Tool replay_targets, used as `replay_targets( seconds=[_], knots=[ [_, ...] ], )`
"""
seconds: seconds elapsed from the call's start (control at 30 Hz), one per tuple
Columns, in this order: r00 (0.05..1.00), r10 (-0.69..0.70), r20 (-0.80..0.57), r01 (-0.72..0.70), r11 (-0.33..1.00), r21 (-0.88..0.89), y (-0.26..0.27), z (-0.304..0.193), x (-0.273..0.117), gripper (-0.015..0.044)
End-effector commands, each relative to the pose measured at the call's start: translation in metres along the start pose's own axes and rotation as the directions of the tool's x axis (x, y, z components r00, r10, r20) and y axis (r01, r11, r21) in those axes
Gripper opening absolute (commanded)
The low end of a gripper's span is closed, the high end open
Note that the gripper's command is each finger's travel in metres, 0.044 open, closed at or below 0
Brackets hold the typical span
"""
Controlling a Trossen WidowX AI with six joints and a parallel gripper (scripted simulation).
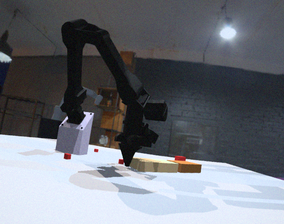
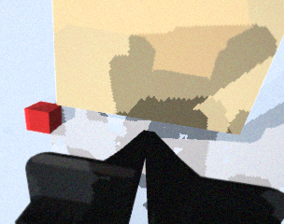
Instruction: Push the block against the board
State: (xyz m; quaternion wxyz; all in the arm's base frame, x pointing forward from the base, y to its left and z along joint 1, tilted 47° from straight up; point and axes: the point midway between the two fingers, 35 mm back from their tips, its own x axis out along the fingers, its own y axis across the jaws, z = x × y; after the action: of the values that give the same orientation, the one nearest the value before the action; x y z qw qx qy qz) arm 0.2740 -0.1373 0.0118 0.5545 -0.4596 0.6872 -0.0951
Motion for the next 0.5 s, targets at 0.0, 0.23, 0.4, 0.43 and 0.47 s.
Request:
replay_targets(
  seconds=[0.0,0.23,0.4,0.43,0.47],
  knots=[
    [1.0,0.001,0.005,-0.001,1.0,-0.003,0.0,-0.009,-0.001,0.0],
    [1.0,0.0,0.004,0.0,1.0,-0.003,0.001,-0.02,-0.001,0.0],
    [1.0,0.0,0.004,0.0,1.0,-0.004,0.001,-0.028,-0.001,0.0],
    [1.0,0.0,0.004,0.001,1.0,-0.004,0.001,-0.03,-0.001,0.0],
    [1.0,-0.001,0.004,0.001,1.0,-0.004,0.001,-0.031,-0.001,0.0]
  ],
)
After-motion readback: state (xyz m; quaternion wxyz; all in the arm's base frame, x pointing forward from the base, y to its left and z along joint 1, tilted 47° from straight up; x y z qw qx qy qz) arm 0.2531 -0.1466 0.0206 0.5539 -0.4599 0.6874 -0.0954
